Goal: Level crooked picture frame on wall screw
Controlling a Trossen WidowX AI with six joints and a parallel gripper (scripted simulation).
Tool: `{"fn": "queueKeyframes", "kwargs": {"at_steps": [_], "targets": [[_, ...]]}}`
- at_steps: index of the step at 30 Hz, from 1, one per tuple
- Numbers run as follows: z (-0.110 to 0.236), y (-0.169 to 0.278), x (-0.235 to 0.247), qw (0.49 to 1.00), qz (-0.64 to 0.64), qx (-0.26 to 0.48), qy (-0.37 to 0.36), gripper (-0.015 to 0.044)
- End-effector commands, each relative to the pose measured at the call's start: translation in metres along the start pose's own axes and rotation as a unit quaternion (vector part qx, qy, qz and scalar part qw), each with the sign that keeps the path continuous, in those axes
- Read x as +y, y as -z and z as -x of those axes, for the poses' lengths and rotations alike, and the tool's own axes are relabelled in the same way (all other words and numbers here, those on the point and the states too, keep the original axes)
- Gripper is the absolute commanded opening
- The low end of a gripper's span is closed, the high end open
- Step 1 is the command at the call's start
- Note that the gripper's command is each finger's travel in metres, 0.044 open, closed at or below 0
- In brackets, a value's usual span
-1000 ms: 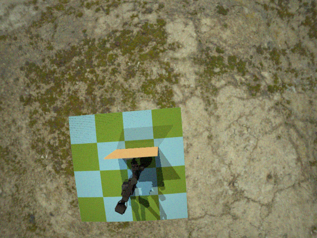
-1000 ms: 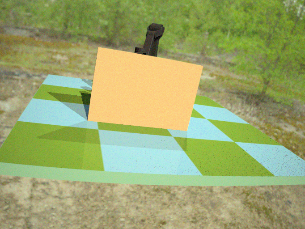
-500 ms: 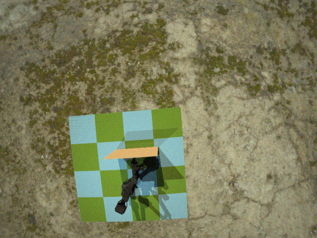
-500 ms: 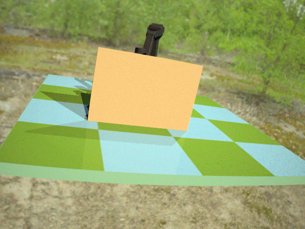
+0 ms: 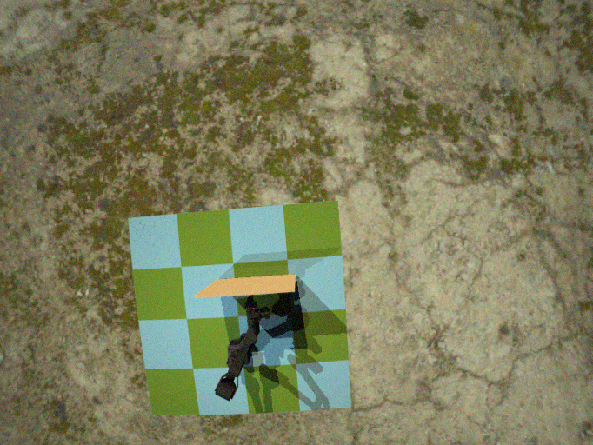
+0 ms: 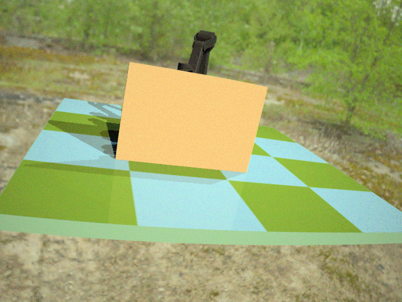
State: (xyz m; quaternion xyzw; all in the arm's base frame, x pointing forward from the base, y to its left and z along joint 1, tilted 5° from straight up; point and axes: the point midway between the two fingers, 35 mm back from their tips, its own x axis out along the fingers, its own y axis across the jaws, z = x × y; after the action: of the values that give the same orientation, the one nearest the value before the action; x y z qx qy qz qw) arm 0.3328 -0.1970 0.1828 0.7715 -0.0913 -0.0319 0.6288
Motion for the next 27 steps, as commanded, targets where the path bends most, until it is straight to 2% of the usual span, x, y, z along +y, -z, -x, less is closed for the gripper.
{"fn": "queueKeyframes", "kwargs": {"at_steps": [1,27], "targets": [[0.0001,0.0006,0.0023,1.0,0.005,0.0,-0.006,0.0],[0.0,0.0014,-0.0036,1.0,0.004,0.002,-0.002,0.0]]}}
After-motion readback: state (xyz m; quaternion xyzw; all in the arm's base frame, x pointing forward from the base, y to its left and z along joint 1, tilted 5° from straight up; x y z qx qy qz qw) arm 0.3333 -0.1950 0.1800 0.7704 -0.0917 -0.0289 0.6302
